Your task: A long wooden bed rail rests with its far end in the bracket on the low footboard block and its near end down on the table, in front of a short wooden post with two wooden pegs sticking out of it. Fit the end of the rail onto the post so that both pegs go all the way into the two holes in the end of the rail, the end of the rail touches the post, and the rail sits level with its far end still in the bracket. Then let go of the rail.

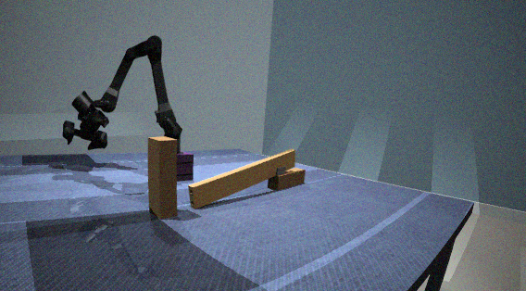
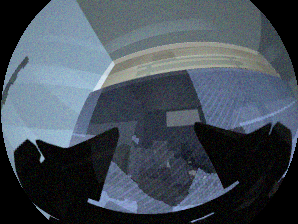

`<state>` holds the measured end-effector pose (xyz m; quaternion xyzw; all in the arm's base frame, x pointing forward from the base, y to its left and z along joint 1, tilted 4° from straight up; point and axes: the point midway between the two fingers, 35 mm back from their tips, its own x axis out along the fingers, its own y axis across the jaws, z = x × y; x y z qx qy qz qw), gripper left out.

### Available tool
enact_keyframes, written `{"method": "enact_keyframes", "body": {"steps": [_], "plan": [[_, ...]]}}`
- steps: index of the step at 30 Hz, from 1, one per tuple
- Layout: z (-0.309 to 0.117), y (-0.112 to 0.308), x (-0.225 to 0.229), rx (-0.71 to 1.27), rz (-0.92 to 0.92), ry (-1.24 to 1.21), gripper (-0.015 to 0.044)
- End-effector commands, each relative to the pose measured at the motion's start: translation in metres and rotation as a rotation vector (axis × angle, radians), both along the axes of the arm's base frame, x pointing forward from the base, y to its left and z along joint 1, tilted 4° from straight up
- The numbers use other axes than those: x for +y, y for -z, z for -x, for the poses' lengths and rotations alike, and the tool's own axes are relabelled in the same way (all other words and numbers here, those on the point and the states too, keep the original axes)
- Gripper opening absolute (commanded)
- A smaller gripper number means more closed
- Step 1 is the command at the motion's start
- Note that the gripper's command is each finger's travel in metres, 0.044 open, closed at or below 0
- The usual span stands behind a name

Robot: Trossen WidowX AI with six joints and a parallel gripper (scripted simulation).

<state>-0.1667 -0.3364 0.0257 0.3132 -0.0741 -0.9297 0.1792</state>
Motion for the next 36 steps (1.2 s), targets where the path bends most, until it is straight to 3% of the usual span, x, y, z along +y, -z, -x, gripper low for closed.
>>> {"method": "enact_keyframes", "body": {"steps": [1,9,16,28,33,36], "plan": [[-0.057,-0.01,-0.032,0.006,-0.066,-0.261,0.044],[-0.19,-0.029,-0.062,0.071,-0.193,-0.809,0.044],[-0.312,-0.048,-0.045,0.178,-0.268,-1.292,0.044],[-0.488,-0.088,0.072,0.463,-0.283,-2.113,0.044],[-0.534,-0.103,0.139,0.605,-0.242,-2.415,0.044],[-0.541,-0.1,0.156,0.575,-0.257,-2.421,0.044]]}}
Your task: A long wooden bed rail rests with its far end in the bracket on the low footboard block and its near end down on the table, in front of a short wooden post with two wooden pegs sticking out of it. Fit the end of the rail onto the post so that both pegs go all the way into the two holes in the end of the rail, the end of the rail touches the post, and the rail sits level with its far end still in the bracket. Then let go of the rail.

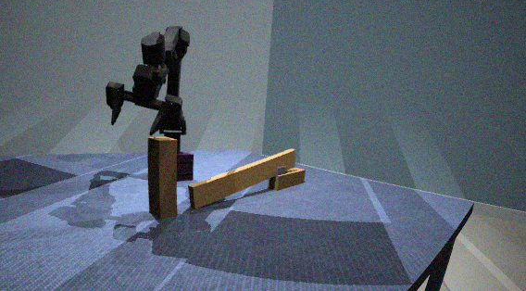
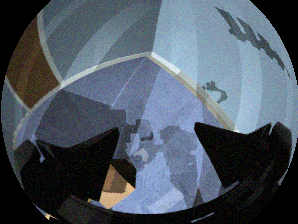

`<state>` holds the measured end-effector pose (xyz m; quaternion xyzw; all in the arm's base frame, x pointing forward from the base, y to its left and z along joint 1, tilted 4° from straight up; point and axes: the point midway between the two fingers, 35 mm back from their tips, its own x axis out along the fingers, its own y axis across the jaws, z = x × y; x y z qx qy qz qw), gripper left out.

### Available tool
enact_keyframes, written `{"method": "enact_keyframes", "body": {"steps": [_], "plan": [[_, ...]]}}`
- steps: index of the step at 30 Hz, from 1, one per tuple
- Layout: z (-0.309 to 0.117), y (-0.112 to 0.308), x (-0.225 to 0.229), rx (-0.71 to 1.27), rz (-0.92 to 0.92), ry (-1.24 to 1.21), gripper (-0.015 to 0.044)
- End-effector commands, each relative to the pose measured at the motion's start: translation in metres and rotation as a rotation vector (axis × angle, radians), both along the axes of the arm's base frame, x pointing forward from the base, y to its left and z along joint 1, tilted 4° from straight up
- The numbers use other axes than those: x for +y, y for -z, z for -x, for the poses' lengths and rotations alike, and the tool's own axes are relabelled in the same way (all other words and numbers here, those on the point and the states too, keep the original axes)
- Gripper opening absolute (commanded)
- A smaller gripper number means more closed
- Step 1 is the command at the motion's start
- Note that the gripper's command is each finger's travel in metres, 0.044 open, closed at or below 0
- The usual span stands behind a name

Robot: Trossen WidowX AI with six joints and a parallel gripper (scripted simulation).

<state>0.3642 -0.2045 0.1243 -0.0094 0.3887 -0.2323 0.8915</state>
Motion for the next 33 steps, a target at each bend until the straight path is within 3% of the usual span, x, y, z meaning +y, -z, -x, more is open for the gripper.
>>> {"method": "enact_keyframes", "body": {"steps": [1,8,15,23,33], "plan": [[-0.016,-0.001,0.039,0.035,0.0,-0.115,0.044],[-0.016,0.023,0.105,0.291,0.124,-0.543,0.044],[0.024,0.071,0.192,0.701,0.332,-1.369,0.044],[0.075,0.093,0.25,0.885,0.419,-2.053,0.044],[0.081,0.094,0.256,0.895,0.423,-2.111,0.044]]}}
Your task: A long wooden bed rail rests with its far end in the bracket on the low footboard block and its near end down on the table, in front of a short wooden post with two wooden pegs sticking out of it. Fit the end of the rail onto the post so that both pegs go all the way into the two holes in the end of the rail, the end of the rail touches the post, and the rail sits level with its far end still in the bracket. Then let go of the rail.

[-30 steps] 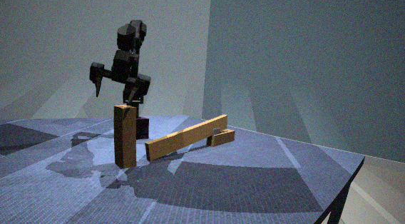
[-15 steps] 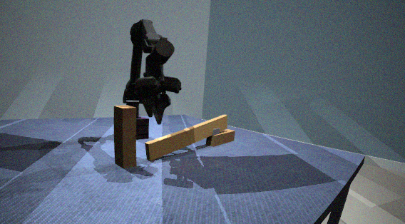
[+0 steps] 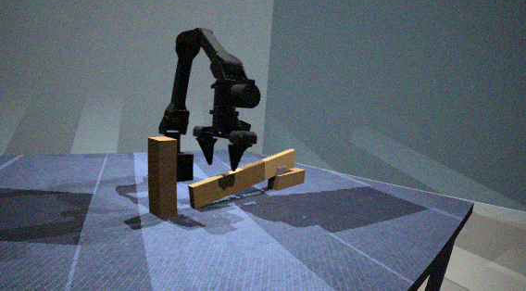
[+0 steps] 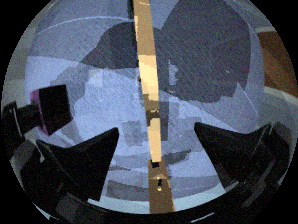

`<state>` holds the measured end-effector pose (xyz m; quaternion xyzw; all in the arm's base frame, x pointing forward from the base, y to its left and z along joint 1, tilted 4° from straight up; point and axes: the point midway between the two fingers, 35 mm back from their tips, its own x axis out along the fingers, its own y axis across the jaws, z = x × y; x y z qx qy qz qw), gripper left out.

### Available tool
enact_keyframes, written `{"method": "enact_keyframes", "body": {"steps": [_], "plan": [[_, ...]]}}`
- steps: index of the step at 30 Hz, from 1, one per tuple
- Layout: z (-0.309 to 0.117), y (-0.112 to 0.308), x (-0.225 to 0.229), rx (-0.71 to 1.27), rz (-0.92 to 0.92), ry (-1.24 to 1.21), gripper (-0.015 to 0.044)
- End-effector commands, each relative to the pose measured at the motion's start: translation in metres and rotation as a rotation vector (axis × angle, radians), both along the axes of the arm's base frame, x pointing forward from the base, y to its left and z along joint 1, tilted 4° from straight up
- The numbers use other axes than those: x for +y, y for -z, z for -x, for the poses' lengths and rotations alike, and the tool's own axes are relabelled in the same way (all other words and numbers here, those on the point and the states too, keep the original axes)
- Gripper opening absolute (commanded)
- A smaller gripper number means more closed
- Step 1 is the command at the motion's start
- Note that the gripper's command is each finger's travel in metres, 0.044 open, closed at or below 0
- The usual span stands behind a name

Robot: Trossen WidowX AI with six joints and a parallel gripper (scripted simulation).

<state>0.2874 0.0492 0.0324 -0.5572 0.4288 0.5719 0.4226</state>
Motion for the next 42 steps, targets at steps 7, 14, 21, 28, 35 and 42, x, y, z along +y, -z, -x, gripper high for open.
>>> {"method": "enact_keyframes", "body": {"steps": [7,14,21,28,35,42], "plan": [[0.004,0.005,0.003,0.026,-0.005,-0.042,0.044],[0.003,0.016,0.003,0.026,-0.005,-0.042,0.044],[0.003,0.028,0.003,0.026,-0.005,-0.042,0.044],[0.004,0.039,0.003,0.026,-0.005,-0.042,0.044],[0.004,0.05,0.004,0.026,-0.005,-0.042,0.044],[0.006,0.061,0.004,0.026,-0.005,-0.042,0.044]]}}
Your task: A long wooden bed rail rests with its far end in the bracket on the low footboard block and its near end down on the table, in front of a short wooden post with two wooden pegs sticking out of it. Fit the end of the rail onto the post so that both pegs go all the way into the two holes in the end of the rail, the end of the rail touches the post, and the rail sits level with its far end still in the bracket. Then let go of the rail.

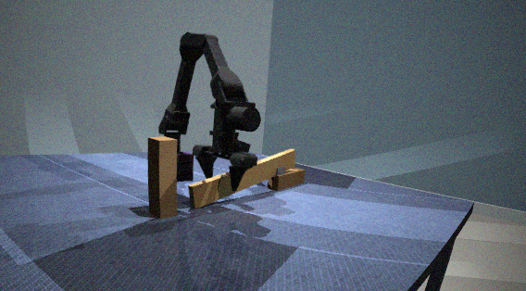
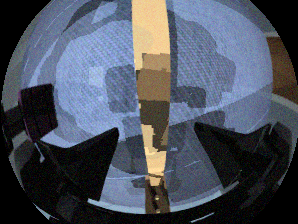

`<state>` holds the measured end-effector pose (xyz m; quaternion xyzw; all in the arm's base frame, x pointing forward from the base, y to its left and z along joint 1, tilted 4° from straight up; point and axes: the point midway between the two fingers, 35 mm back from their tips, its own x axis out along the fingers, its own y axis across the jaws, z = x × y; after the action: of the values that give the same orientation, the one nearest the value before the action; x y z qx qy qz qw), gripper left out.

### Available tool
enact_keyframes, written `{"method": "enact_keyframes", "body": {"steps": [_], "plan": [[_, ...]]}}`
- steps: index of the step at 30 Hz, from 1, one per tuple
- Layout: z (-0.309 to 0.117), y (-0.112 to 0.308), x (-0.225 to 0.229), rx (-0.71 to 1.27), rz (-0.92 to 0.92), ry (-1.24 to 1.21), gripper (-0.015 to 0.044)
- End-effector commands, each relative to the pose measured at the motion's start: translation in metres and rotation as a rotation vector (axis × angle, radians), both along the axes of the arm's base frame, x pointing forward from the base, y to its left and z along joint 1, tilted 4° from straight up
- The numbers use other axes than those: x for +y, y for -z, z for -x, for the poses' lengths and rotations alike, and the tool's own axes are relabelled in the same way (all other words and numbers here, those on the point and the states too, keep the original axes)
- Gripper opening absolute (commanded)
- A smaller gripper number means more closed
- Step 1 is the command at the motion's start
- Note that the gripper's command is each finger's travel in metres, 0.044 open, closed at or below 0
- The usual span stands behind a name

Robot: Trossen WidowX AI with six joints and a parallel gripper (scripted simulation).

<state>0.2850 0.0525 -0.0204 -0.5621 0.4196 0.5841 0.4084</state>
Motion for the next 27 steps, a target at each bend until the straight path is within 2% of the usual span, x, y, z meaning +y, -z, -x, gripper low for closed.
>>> {"method": "enact_keyframes", "body": {"steps": [1,9,23,27], "plan": [[0.0037,0.0098,0.0005,0.014,-0.003,-0.001,0.044],[0.0055,0.0196,0.0005,0.014,-0.003,-0.001,0.044],[0.0055,0.0196,0.0005,0.014,-0.003,-0.001,0.0072],[0.0055,0.0196,0.0005,0.014,-0.003,-0.001,0.0046]]}}
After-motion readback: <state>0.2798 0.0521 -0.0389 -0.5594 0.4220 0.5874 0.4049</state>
